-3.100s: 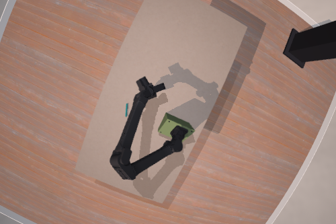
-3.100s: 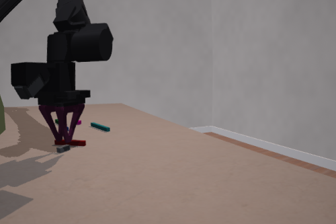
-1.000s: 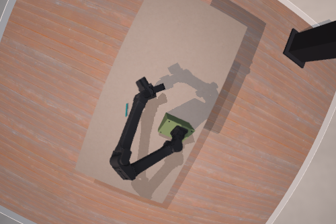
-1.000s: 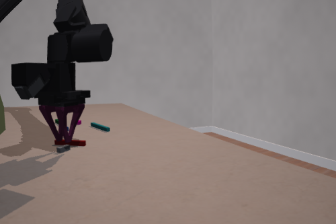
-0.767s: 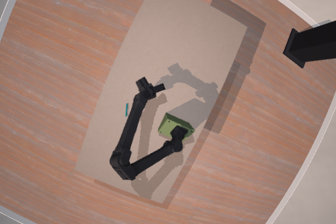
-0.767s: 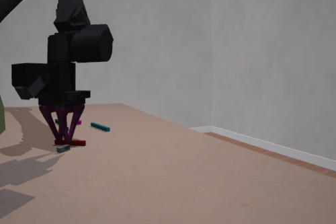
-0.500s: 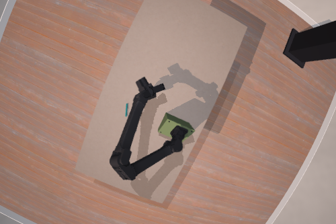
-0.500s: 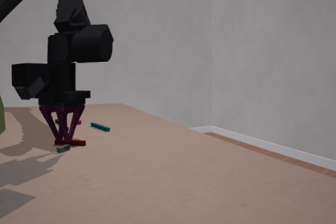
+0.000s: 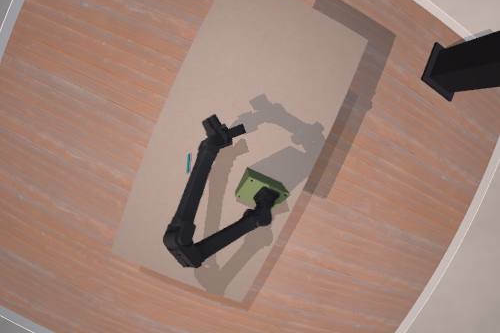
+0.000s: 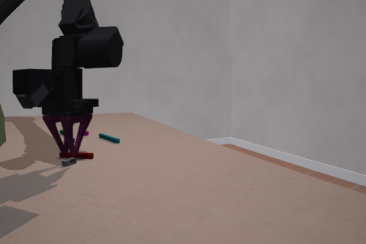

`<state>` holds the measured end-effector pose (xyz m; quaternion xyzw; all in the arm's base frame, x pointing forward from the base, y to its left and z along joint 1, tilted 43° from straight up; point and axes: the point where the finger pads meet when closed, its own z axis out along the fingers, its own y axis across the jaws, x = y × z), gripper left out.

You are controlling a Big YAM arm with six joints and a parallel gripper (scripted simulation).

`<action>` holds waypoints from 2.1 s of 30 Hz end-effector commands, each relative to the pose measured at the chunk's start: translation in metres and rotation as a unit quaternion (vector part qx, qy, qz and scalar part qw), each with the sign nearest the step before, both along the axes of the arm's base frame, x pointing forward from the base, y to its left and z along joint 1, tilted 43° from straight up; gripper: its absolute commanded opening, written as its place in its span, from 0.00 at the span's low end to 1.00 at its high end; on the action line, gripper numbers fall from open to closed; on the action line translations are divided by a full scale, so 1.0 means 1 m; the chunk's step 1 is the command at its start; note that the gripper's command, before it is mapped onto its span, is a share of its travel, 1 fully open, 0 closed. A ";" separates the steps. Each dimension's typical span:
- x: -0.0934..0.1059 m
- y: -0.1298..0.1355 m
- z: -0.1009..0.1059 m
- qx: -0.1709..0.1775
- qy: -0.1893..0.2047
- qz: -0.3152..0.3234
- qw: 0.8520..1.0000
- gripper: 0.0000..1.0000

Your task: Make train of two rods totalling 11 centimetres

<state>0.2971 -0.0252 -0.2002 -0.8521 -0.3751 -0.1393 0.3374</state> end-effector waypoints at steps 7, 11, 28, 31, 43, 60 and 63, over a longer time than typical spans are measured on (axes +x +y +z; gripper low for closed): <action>0.013 -0.004 0.004 -0.007 -0.013 0.000 1.000 0.23; 0.013 -0.004 0.004 -0.007 -0.013 0.000 1.000 0.23; 0.016 -0.004 0.003 -0.007 -0.014 0.001 1.000 0.23; 0.018 -0.005 0.003 -0.008 -0.014 0.001 1.000 0.23; 0.019 -0.006 0.003 -0.008 -0.015 0.001 1.000 0.23; 0.019 -0.006 0.003 -0.008 -0.015 0.001 1.000 0.23; 0.019 -0.006 0.003 -0.008 -0.015 0.001 1.000 0.23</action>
